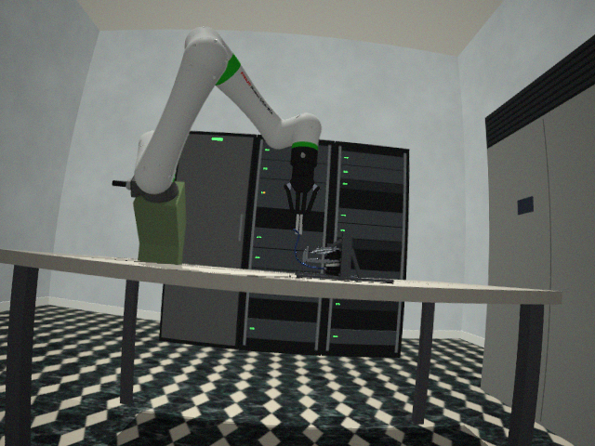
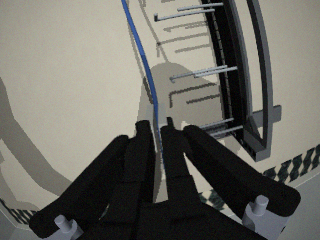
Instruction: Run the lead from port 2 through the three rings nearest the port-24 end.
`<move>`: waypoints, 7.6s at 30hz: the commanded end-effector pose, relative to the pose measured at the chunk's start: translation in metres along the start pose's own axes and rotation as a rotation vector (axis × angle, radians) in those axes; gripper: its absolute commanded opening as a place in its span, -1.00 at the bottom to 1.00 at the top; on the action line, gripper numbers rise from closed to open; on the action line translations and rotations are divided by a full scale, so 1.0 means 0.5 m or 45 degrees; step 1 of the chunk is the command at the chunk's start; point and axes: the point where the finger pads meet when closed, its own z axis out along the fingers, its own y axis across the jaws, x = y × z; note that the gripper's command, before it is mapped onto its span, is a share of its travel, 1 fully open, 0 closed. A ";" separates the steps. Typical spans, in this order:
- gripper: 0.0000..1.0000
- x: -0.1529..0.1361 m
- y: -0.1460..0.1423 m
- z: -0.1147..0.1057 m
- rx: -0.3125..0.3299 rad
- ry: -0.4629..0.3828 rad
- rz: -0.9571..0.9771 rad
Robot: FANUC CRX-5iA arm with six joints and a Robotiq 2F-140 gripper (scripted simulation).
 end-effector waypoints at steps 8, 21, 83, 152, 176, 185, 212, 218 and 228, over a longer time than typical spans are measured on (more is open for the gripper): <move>-1.00 -0.035 0.101 -0.050 0.001 0.001 -0.135; -1.00 -0.035 0.101 -0.050 0.001 0.001 -0.135; -1.00 -0.036 0.102 -0.050 0.001 0.001 -0.136; -1.00 -0.036 0.102 0.082 0.001 0.001 -0.136; -1.00 -0.036 0.102 0.139 0.001 0.001 -0.136; -1.00 -0.036 0.102 0.145 0.001 0.001 -0.136; -1.00 -0.034 0.124 0.146 0.001 0.001 -0.136; -1.00 -0.032 0.144 0.146 0.001 0.001 -0.136; -1.00 -0.029 0.167 0.146 0.001 0.001 -0.136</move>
